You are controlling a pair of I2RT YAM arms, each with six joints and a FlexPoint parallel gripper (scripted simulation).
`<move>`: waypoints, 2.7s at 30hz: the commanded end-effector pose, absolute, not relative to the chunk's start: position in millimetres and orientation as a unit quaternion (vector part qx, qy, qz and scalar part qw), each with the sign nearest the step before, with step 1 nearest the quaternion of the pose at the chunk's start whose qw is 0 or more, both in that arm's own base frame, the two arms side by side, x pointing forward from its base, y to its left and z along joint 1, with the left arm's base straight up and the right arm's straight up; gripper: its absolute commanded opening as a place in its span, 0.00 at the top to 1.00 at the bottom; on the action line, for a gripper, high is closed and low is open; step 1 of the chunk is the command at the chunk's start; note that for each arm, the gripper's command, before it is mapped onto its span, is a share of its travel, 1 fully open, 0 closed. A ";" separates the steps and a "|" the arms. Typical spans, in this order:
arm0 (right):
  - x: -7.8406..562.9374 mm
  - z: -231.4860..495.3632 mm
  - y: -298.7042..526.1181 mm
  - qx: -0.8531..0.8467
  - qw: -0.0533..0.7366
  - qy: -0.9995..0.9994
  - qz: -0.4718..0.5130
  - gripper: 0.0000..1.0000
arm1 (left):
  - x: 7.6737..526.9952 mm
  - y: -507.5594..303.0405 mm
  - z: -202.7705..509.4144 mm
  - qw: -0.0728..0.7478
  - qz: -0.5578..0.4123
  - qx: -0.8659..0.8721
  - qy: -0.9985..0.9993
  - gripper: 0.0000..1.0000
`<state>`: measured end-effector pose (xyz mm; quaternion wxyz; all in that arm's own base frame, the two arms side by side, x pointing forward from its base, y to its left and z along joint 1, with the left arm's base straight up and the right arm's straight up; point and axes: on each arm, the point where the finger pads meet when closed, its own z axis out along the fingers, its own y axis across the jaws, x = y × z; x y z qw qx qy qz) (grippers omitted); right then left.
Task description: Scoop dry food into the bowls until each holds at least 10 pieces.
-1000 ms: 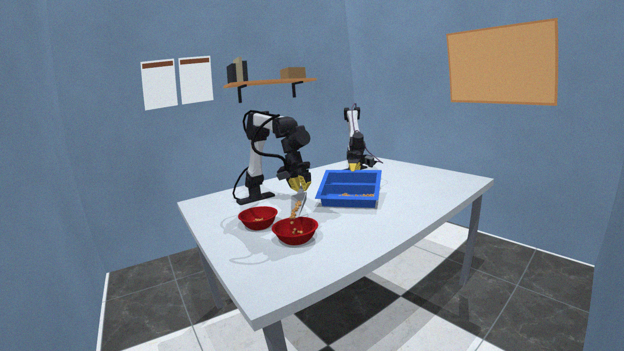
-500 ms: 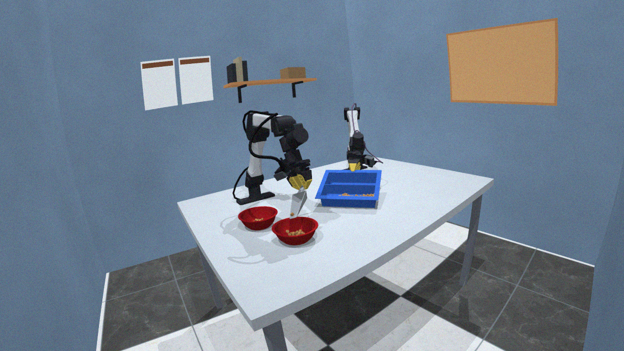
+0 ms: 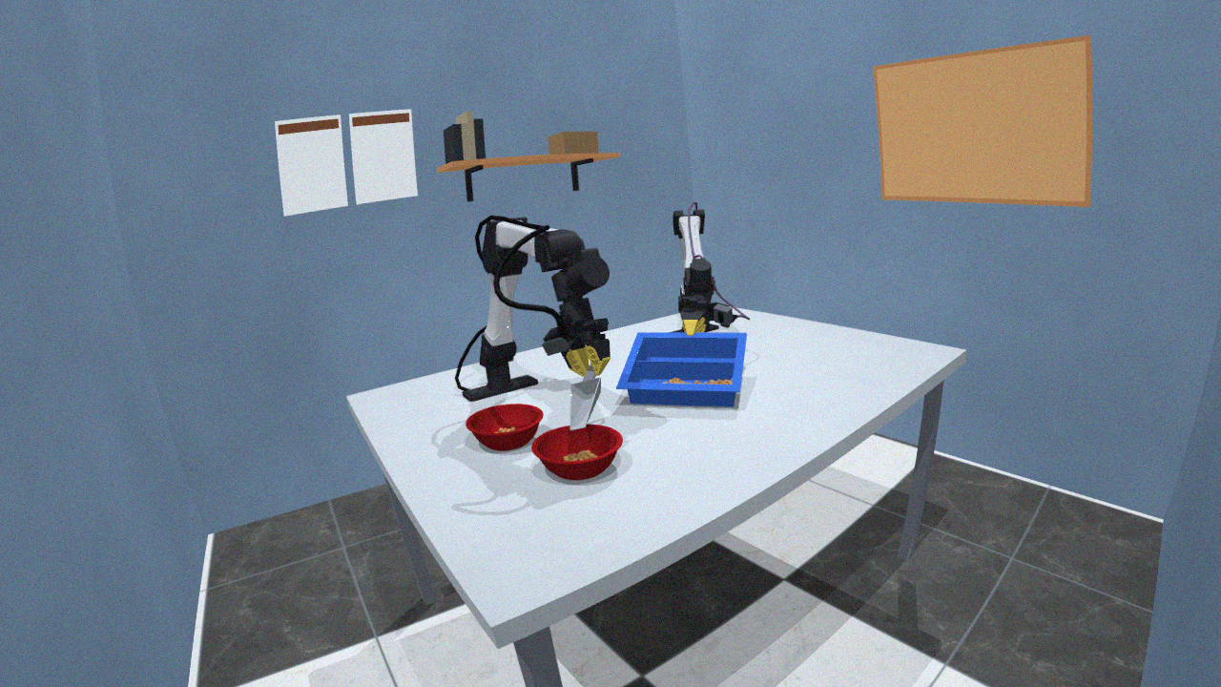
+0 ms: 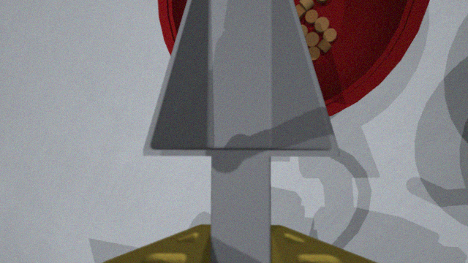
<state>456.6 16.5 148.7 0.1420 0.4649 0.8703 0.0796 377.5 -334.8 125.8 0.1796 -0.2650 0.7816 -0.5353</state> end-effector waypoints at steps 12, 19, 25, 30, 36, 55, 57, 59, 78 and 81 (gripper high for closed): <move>452.5 161.9 10.5 0.401 0.186 0.895 0.055 1.00 | 379.8 -347.2 145.2 0.190 -0.557 -0.240 0.772 1.00; 444.2 152.1 10.0 0.336 0.206 0.919 0.026 1.00 | 379.8 -347.2 145.2 0.190 -0.557 -0.240 0.772 1.00; 431.9 138.7 0.0 0.250 0.236 0.939 -0.015 1.00 | 379.8 -347.2 145.2 0.190 -0.557 -0.240 0.772 1.00; 427.9 134.4 -11.4 0.231 0.246 0.941 -0.029 1.00 | 379.8 -347.2 145.2 0.190 -0.557 -0.240 0.772 1.00; 422.8 127.8 -14.6 0.185 0.261 0.946 -0.048 1.00 | 379.8 -347.2 145.2 0.190 -0.557 -0.240 0.772 1.00; 423.8 116.9 -2.7 0.159 0.315 0.927 -0.130 1.00 | 379.8 -347.2 145.2 0.190 -0.557 -0.240 0.772 1.00; 423.5 114.7 -2.2 0.155 0.328 0.920 -0.150 1.00 | 379.8 -347.2 145.2 0.190 -0.557 -0.240 0.772 1.00; 423.3 113.9 -3.4 0.155 0.333 0.917 -0.159 1.00 | 379.8 -347.2 145.2 0.190 -0.557 -0.240 0.772 1.00; 429.6 118.9 -6.9 0.162 0.338 0.914 -0.157 1.00 | 374.7 -330.1 143.3 0.193 -0.552 -0.248 0.772 1.00; 429.6 118.9 -6.9 0.162 0.338 0.914 -0.157 1.00 | 369.2 -332.4 142.9 0.189 -0.553 -0.243 0.774 1.00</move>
